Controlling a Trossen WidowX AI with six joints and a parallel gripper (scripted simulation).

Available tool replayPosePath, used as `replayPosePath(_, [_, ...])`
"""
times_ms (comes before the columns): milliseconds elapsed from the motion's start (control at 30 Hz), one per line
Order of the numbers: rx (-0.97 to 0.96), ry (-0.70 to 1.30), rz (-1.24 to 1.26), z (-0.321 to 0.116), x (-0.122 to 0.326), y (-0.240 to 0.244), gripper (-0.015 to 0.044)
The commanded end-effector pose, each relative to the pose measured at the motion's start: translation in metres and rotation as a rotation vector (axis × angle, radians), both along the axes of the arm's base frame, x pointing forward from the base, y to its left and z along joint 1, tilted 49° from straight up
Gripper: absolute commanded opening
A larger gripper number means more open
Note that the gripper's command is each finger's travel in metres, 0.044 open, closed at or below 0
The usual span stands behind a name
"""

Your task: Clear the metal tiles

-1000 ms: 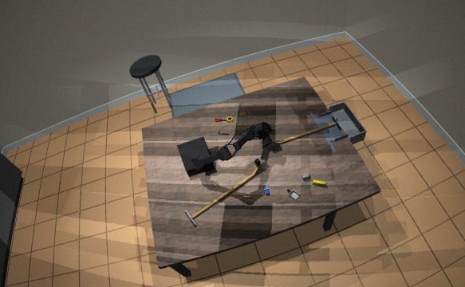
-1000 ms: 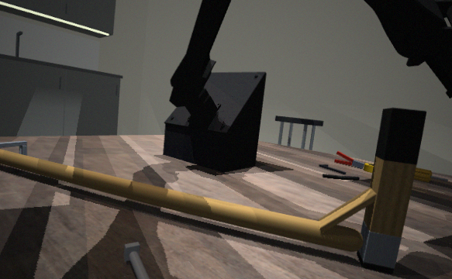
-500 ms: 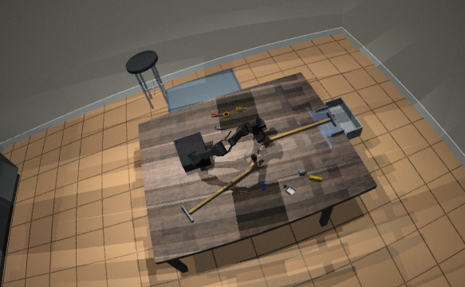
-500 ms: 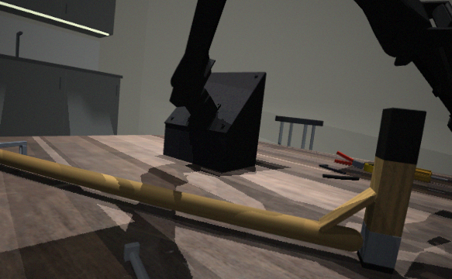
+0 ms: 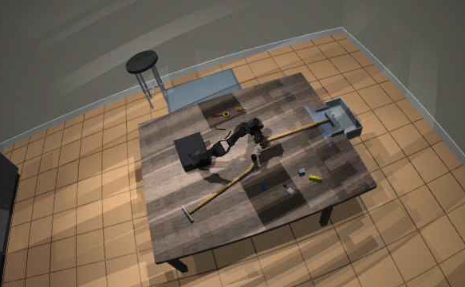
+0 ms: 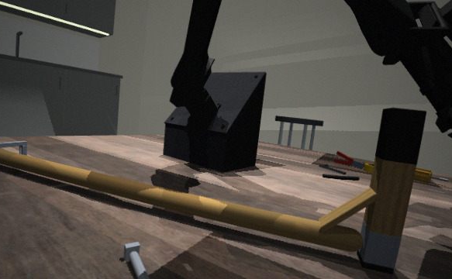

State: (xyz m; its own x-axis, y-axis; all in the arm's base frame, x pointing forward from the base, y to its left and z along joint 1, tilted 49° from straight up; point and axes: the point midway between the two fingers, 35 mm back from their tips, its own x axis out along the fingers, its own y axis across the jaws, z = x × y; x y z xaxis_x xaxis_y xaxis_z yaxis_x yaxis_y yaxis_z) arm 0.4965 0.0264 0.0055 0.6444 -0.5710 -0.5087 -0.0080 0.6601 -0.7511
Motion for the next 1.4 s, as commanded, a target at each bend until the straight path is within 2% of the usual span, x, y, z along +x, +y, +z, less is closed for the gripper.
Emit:
replayPosePath(0, [0.004,-0.02,0.003,0.008,-0.003,0.004,0.0])
replayPosePath(1367, [0.004,-0.019,0.006,0.008,-0.049,0.003,0.0])
